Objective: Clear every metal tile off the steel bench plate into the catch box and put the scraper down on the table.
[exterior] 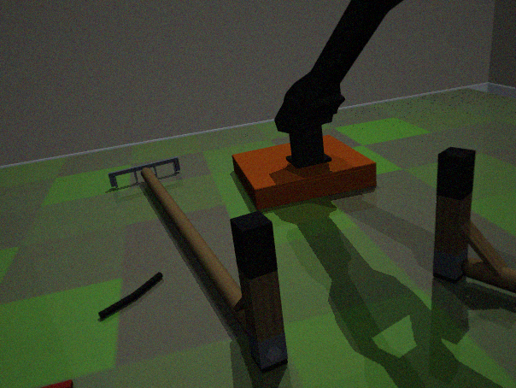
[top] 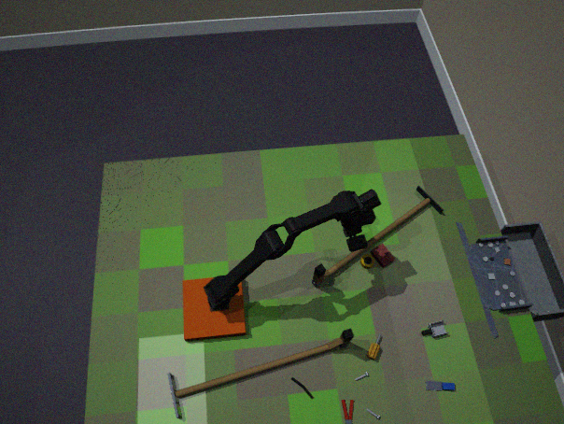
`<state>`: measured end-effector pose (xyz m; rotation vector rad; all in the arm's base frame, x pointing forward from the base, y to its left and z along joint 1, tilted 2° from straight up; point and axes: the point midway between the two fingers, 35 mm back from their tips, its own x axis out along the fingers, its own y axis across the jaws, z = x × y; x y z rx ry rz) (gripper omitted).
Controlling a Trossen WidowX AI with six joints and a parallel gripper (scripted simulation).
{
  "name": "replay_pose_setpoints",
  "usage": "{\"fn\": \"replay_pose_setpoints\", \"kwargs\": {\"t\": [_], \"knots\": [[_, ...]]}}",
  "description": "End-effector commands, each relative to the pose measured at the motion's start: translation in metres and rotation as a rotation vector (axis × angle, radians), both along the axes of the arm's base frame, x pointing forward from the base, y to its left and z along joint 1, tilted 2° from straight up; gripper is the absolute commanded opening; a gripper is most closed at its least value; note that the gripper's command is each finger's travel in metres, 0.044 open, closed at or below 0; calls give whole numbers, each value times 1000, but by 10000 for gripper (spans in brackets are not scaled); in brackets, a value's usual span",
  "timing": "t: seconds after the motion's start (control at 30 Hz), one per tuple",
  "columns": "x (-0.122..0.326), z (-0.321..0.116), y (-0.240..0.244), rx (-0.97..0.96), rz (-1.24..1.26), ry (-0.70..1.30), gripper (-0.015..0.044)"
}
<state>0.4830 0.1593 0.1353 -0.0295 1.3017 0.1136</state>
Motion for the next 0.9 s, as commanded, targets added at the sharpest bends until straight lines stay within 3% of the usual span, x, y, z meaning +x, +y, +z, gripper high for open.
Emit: {"fn": "replay_pose_setpoints", "kwargs": {"t": [0.0, 0.17, 0.87], "knots": [[6, -3, 13, -12, 112, -28, 0], [11, -7, 23, -29, 210, -50, 0], [18, -47, 25, -42, 223, -25, 0]]}}
